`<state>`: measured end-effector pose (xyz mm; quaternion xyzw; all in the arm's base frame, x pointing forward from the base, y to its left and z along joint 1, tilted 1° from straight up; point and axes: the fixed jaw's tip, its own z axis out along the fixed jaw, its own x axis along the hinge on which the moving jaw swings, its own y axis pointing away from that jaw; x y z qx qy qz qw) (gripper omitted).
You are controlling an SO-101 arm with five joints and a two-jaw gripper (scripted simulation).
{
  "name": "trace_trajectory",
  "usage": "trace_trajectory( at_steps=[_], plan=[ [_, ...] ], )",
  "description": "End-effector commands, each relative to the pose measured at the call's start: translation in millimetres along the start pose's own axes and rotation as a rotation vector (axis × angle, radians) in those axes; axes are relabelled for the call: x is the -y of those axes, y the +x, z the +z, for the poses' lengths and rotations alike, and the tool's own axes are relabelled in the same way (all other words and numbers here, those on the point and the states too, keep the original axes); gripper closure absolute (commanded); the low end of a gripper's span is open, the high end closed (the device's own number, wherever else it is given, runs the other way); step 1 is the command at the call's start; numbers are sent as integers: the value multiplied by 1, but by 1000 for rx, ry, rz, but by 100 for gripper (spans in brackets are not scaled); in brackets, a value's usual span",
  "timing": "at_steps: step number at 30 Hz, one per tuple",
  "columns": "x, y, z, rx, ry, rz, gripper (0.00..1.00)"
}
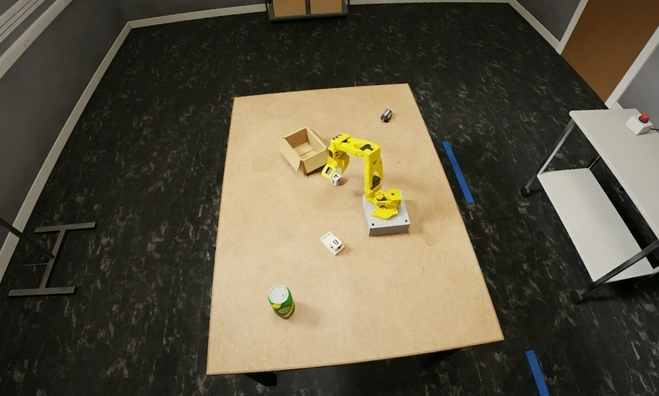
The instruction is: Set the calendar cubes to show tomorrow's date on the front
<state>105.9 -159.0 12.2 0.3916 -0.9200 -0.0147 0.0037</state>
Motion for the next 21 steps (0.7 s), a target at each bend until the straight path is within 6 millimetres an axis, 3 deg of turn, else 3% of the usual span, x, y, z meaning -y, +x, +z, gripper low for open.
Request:
trace_trajectory(
  at_steps=[1,6,12,14,21],
  plan=[
    [5,3,-7,-7,39,3,64],
    [11,4,-20,-22,109,3,64],
    [22,7,-50,-58,273,3,65],
    [22,7,-50,-58,273,3,65],
    [28,8,-86,-98,458,3,65]
  ],
)
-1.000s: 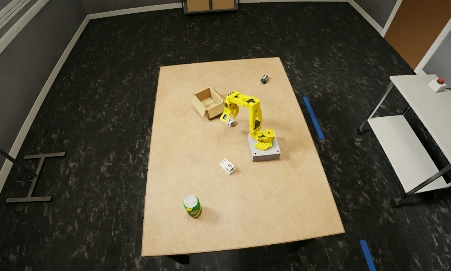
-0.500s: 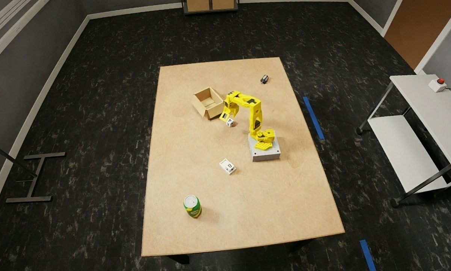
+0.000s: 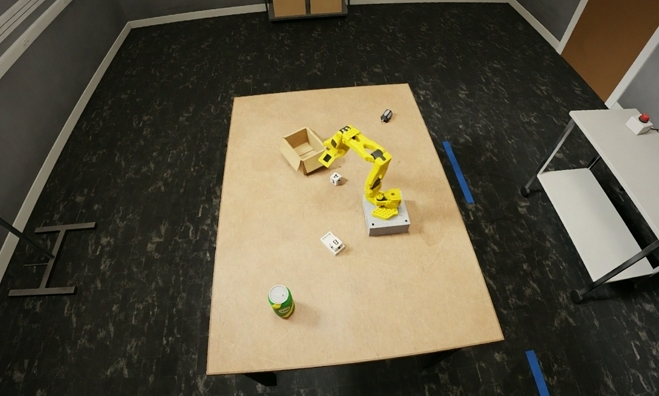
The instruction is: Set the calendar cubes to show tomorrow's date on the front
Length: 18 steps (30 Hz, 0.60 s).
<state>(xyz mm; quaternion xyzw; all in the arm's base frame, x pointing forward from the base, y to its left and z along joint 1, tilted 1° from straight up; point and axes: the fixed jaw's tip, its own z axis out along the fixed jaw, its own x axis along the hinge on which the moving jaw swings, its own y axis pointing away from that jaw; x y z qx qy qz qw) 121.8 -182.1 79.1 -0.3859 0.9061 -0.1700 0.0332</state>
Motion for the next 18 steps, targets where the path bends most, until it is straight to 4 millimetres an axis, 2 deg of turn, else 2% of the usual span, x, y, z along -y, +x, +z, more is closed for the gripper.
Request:
trace_trajectory(
  at_steps=[1,6,18],
  plan=[
    [11,4,-19,-25,105,3,65],
    [14,5,-26,-34,146,3,65],
    [15,-2,-26,-22,150,-21,65]
  ],
)
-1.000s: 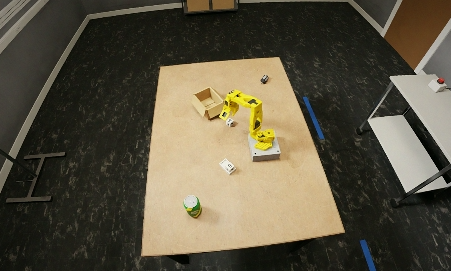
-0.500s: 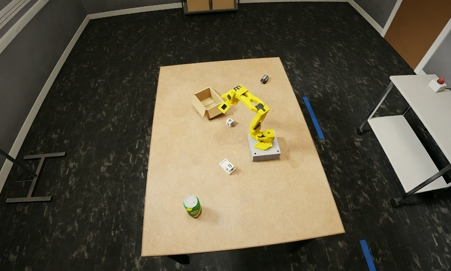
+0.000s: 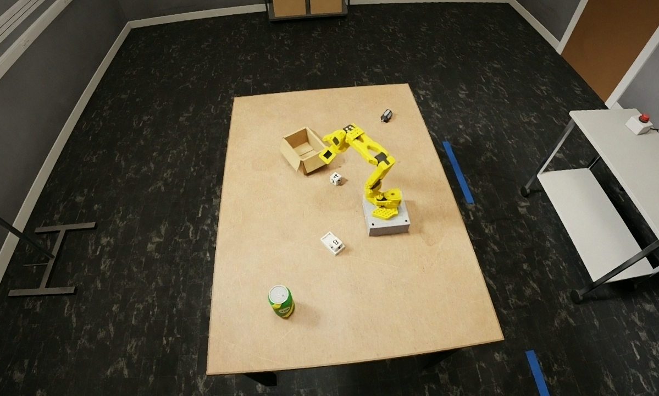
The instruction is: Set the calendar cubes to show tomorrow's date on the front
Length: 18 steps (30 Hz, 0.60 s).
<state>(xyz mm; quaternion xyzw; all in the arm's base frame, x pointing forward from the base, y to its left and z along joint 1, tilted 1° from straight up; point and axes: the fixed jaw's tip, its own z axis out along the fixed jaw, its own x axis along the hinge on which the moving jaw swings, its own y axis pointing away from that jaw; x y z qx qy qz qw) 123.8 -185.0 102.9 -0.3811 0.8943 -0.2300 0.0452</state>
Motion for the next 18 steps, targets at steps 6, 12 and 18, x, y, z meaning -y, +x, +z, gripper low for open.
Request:
trace_trajectory(
  at_steps=[6,12,18],
  plan=[
    [6,-27,-5,54,39,-102,65],
    [5,-54,-7,109,50,-193,65],
    [-5,-106,-15,221,70,-379,65]
  ],
)
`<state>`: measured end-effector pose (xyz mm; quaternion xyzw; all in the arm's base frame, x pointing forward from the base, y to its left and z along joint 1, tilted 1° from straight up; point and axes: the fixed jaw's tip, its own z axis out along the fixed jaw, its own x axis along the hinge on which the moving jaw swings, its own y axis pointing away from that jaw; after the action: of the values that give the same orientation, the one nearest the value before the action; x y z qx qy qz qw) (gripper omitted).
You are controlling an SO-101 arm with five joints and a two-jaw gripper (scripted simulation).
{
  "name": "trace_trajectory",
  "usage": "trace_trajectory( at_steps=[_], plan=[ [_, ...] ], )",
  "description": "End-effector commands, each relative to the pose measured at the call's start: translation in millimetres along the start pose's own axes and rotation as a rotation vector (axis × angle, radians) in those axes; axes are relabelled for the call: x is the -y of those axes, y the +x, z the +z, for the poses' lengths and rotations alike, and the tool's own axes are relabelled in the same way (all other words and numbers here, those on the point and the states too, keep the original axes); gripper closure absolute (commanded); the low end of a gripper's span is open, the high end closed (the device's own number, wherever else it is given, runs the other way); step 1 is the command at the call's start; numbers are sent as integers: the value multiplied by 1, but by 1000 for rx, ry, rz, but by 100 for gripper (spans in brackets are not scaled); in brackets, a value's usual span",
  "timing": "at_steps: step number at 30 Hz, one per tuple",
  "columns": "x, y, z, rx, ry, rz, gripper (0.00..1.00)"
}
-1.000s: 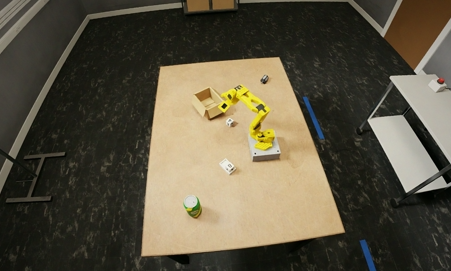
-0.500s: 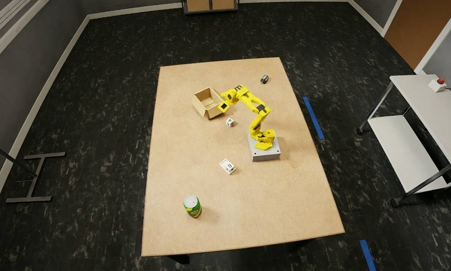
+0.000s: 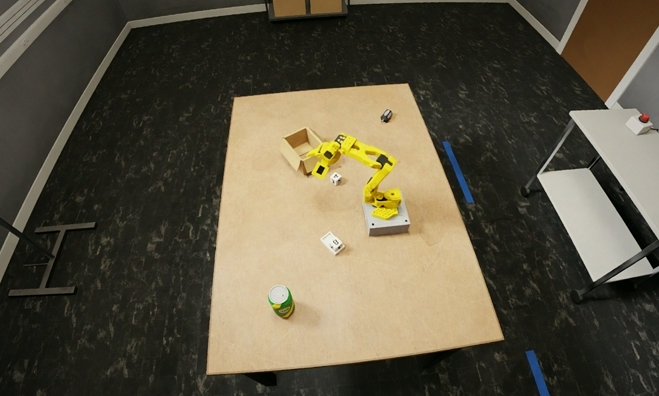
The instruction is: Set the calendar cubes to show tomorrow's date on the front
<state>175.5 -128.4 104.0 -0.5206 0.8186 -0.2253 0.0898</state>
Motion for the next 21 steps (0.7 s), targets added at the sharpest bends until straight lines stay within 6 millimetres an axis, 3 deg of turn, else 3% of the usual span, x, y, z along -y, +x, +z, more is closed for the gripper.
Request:
trace_trajectory(
  at_steps=[1,6,8,9,15,21],
  plan=[
    [3,-40,-1,86,28,-127,65],
    [-5,-91,-8,200,46,-310,65],
    [-5,-91,-8,200,46,-310,65],
    [-8,-101,-10,223,50,-348,65],
    [-34,-153,-24,356,66,-563,65],
    [-63,-188,-40,465,75,-740,65]
  ],
)
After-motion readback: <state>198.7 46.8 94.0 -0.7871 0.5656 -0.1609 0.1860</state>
